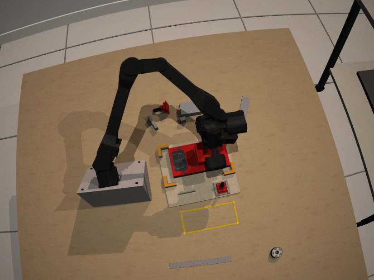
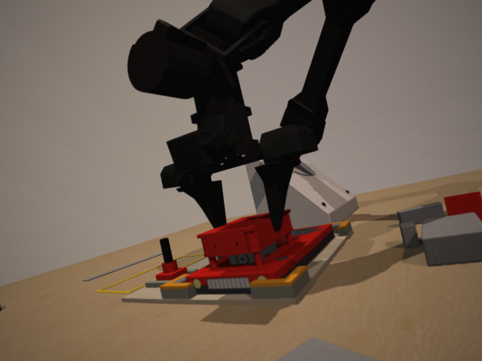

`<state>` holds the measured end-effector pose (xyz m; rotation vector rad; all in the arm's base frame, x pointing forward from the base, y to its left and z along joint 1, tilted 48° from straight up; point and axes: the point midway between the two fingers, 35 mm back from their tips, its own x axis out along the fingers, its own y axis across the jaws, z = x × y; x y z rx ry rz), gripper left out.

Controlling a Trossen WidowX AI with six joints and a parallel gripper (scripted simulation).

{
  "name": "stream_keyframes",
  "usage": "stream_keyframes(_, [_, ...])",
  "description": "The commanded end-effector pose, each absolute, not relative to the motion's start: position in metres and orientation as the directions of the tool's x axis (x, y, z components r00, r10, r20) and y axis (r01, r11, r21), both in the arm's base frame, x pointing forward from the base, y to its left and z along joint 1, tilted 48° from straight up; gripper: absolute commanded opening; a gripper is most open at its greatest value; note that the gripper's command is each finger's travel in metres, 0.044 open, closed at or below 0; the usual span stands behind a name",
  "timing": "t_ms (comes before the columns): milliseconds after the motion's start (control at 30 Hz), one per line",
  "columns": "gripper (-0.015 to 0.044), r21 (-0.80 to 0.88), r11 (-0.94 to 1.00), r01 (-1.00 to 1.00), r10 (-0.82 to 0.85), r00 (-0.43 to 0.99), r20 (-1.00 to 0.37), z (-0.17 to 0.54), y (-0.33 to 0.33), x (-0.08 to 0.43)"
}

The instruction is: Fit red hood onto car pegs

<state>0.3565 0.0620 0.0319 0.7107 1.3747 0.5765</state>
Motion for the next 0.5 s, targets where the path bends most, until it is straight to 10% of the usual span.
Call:
stream_keyframes(0, [0.0, 0.743, 0.669, 0.033, 0.735, 0.125, -0.667, 0.0348, 0.06, 0.3573])
stream_keyframes(467, [0.0, 0.744, 0.667, 0.033, 0.736, 0.128, -0.665, 0.0336, 0.0613, 0.357])
